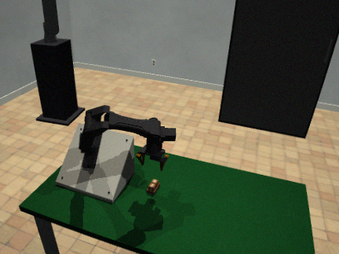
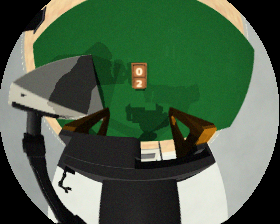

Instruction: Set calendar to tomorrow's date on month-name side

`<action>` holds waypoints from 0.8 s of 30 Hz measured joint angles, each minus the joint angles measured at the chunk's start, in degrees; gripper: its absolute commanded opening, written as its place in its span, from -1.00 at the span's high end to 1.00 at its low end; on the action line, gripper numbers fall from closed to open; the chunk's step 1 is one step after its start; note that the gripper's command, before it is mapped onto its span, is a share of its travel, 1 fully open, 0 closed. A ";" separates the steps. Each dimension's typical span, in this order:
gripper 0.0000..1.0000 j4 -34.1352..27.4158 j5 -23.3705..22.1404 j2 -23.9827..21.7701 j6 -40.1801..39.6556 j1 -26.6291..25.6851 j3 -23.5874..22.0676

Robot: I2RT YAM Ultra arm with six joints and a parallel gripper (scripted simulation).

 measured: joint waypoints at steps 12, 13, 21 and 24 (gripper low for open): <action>-1.00 4.63 0.00 0.74 -2.29 -2.08 -2.64; -1.00 6.38 0.13 1.27 -3.15 -3.23 -3.85; 0.11 12.72 0.61 2.69 -6.67 -6.03 -6.97; 0.11 13.57 0.61 2.67 -7.02 -5.92 -6.97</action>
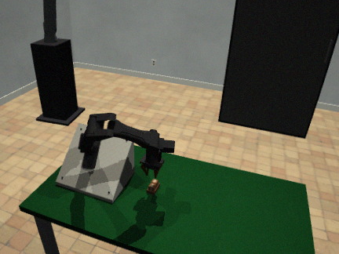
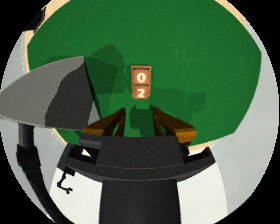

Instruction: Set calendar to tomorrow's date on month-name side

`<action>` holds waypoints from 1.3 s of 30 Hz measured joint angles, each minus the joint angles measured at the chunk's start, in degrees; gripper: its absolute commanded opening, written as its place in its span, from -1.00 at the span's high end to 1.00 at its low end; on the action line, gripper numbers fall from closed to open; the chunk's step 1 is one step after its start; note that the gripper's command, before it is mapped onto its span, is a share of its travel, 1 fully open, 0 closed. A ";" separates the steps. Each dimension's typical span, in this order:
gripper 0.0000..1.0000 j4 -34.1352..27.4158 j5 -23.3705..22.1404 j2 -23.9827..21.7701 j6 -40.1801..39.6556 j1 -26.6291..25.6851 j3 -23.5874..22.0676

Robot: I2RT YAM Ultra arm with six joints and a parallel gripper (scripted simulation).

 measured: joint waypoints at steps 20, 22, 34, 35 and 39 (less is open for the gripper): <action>0.11 0.57 0.00 -0.02 -0.31 0.02 0.00; 0.11 0.57 0.00 -0.02 -0.31 0.02 0.00; 0.11 0.70 0.00 -0.02 -0.37 0.02 0.00; 0.11 0.74 0.00 -0.02 -0.39 0.02 0.00; 0.11 1.09 0.04 0.02 -0.57 0.02 -0.07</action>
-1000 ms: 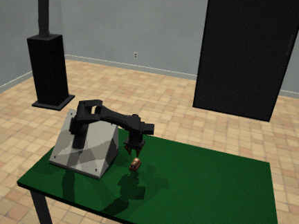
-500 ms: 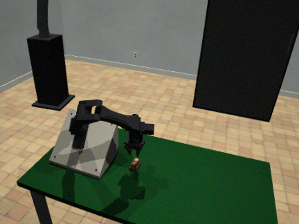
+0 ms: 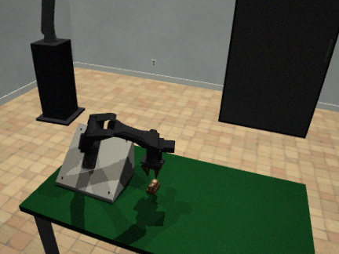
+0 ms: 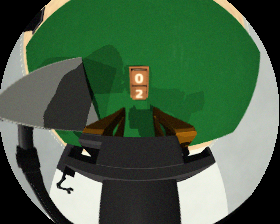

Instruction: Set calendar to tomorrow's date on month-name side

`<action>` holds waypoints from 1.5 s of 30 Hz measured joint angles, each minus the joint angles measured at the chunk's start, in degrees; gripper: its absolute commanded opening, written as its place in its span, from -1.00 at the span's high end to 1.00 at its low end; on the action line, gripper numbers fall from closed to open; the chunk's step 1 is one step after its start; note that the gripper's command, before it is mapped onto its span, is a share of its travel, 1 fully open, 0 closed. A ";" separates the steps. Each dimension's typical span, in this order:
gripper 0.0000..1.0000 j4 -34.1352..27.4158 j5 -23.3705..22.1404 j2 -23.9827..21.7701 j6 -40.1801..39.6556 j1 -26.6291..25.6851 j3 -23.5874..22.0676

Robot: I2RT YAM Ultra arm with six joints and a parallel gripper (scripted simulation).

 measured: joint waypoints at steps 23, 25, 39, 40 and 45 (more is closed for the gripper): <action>0.11 5.53 0.44 1.75 -3.08 -2.45 -2.40; 0.11 6.34 0.46 1.97 -3.41 -2.73 -2.56; 0.11 10.95 0.72 3.54 -6.03 -4.66 -4.02; 0.11 11.17 0.72 3.52 -6.16 -4.66 -4.00; 0.11 12.22 0.76 3.89 -6.69 -5.07 -4.31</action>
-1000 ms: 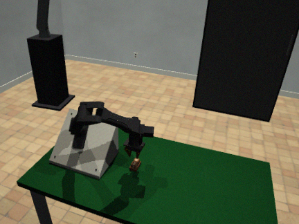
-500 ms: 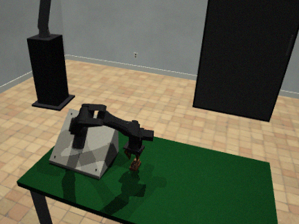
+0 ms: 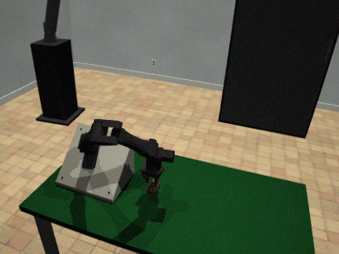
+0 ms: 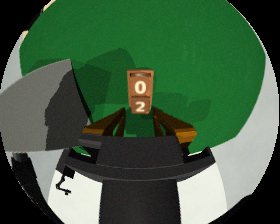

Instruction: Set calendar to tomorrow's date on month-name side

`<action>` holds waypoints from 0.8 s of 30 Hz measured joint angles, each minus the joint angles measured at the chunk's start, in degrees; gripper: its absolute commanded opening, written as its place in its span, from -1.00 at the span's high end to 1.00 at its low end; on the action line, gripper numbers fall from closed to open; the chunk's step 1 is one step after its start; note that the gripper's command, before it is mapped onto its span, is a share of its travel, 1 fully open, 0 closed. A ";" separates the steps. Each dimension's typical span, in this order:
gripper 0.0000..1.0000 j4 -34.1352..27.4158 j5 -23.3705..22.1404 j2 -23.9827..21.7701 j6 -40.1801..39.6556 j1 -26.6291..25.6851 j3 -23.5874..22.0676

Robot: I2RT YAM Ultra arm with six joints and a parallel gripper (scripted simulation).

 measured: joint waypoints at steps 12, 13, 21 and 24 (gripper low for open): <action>0.11 0.96 0.02 0.13 -0.57 -0.15 -0.07; 0.11 0.96 0.02 0.13 -0.57 -0.15 -0.07; 0.11 0.96 0.02 0.13 -0.57 -0.15 -0.07; 0.11 0.96 0.02 0.13 -0.57 -0.15 -0.07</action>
